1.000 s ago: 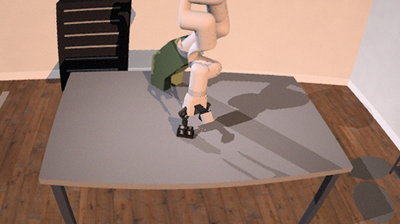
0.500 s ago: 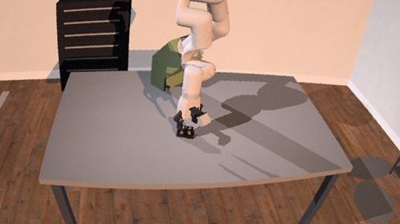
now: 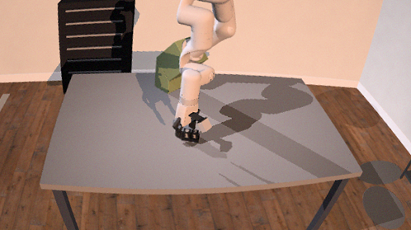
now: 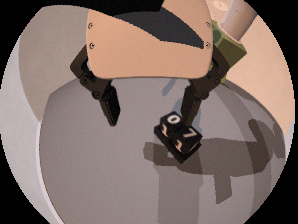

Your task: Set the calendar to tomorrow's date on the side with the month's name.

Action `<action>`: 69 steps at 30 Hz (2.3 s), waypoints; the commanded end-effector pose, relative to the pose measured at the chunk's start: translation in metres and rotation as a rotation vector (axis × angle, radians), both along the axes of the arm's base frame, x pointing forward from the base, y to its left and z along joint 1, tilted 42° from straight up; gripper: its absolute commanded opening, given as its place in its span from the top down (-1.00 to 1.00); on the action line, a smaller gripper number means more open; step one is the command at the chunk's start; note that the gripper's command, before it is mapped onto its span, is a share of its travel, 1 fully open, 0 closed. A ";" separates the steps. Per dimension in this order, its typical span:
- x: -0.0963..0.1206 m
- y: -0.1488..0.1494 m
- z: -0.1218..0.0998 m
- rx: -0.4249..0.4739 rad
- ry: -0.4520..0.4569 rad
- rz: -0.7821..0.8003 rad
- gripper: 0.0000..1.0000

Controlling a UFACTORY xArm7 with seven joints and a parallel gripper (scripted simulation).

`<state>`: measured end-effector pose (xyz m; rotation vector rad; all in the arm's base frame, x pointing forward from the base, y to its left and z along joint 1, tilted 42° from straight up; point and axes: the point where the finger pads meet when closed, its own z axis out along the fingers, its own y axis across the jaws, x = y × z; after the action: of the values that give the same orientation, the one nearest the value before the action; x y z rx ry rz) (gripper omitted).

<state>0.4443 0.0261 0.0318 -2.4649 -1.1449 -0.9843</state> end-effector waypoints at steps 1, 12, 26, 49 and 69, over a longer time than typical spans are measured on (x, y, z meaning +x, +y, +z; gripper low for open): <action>0.007 -0.006 -0.001 -0.006 -0.010 0.018 -1.00; 0.026 -0.027 -0.002 -0.063 -0.067 0.107 -1.00; 0.046 -0.049 -0.004 -0.125 -0.130 0.204 -1.00; 0.064 -0.030 -0.033 -0.125 -0.130 0.204 -1.00; 0.064 -0.030 -0.033 -0.125 -0.130 0.204 -1.00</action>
<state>0.5082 -0.0022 -0.0019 -2.3425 -1.5090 -1.0523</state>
